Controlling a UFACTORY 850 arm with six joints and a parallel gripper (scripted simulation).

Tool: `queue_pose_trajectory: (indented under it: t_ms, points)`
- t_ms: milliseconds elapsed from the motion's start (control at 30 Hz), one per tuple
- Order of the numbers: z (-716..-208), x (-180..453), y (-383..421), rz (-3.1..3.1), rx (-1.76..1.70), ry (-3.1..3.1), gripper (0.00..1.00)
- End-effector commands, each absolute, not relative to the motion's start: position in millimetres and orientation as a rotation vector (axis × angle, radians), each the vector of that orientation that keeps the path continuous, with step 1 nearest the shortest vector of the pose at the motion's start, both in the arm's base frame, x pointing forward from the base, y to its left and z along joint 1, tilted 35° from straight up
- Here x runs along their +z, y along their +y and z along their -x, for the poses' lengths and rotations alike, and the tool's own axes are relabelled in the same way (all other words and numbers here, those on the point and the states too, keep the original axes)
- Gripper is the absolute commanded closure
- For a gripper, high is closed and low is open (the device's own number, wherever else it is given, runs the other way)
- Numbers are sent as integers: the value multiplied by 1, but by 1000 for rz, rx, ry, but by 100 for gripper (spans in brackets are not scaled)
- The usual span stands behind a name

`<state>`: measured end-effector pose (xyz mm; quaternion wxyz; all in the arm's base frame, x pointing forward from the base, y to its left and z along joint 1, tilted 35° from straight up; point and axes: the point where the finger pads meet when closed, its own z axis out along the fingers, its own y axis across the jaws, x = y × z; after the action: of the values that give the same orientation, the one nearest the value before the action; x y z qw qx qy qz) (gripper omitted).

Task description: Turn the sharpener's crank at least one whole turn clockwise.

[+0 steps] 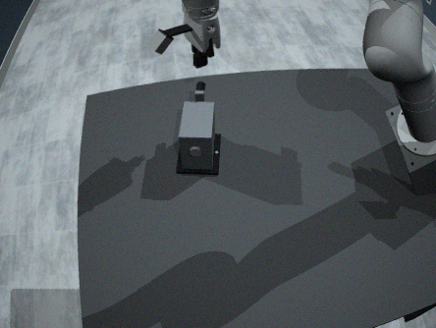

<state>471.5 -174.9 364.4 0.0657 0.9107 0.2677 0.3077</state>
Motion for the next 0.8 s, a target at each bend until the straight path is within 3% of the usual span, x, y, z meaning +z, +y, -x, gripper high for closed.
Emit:
queue_pose_trajectory:
  t_ms: [0,767]
  points:
    - [-472,365,-175,-2859,914,587,100]
    - [-472,365,-175,-3092,964,-612,100]
